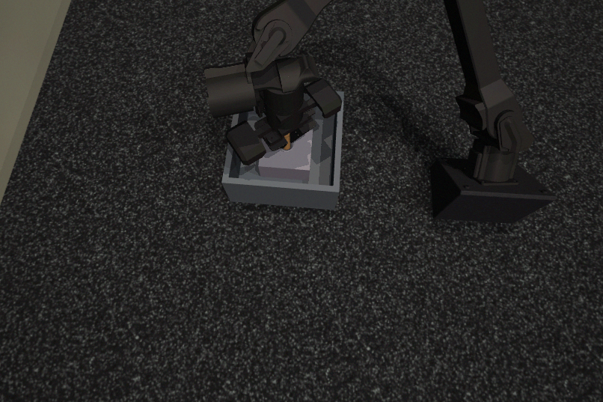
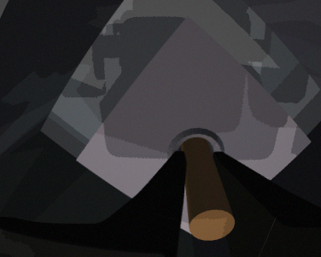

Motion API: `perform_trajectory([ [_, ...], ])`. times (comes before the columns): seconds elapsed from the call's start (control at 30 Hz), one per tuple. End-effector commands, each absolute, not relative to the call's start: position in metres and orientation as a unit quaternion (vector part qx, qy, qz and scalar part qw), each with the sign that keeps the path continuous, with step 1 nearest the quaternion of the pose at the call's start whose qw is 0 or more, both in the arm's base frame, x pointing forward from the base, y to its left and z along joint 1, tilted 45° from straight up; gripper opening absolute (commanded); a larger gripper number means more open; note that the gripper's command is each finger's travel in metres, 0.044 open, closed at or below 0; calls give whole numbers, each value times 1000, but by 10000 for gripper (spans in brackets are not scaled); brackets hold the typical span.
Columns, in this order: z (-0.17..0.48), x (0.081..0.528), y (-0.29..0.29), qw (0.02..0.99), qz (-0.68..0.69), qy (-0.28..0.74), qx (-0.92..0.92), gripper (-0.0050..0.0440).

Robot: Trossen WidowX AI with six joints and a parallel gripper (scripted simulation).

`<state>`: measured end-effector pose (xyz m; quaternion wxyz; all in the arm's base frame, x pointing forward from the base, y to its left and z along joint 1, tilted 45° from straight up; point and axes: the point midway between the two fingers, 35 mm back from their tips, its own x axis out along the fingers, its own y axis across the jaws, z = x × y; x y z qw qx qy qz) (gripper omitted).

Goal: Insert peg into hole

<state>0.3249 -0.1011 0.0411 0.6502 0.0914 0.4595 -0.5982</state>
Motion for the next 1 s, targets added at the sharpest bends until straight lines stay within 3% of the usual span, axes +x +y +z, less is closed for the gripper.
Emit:
perform_trajectory([
  [0.0,40,324,-102,650,-598,460,89,0],
  [0.33,41,325,-101,650,-598,460,91,0],
  [0.53,41,325,-101,650,-598,460,91,144],
  [0.57,41,325,-101,650,-598,460,91,150],
  [0.97,41,325,-101,650,-598,460,91,150],
])
